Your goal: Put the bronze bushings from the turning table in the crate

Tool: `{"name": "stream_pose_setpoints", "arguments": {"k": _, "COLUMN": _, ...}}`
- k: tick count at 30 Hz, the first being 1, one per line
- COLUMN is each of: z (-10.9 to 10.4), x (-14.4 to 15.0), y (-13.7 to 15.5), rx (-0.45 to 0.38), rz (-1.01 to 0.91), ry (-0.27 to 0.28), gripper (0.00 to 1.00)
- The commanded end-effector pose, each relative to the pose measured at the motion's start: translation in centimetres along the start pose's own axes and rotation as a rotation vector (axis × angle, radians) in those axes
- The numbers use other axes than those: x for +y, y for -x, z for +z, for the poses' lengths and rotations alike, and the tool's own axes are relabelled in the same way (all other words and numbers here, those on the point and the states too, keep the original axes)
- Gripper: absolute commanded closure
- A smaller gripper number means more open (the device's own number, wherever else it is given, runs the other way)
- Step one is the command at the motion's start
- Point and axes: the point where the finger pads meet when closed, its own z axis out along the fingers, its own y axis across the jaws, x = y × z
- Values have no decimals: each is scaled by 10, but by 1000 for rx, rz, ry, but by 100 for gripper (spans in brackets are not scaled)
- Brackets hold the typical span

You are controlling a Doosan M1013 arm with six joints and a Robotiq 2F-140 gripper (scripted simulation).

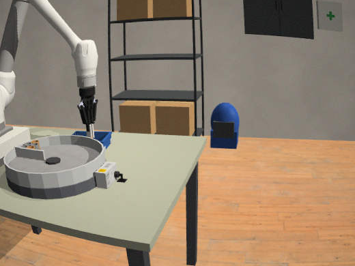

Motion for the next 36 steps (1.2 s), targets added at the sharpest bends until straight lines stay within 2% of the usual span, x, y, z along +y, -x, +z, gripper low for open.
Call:
{"name": "stream_pose_setpoints", "arguments": {"k": 1, "z": 0, "x": 0, "y": 0, "rx": 0, "rz": 0, "ry": 0, "gripper": 100}}
{"name": "stream_pose_setpoints", "arguments": {"k": 33, "z": 0, "x": 0, "y": 0, "rx": 0, "rz": 0, "ry": 0, "gripper": 100}}
{"name": "stream_pose_setpoints", "arguments": {"k": 34, "z": 0, "x": 0, "y": 0, "rx": 0, "rz": 0, "ry": 0, "gripper": 90}}
{"name": "stream_pose_setpoints", "arguments": {"k": 36, "z": 0, "x": 0, "y": 0, "rx": 0, "rz": 0, "ry": 0, "gripper": 90}}
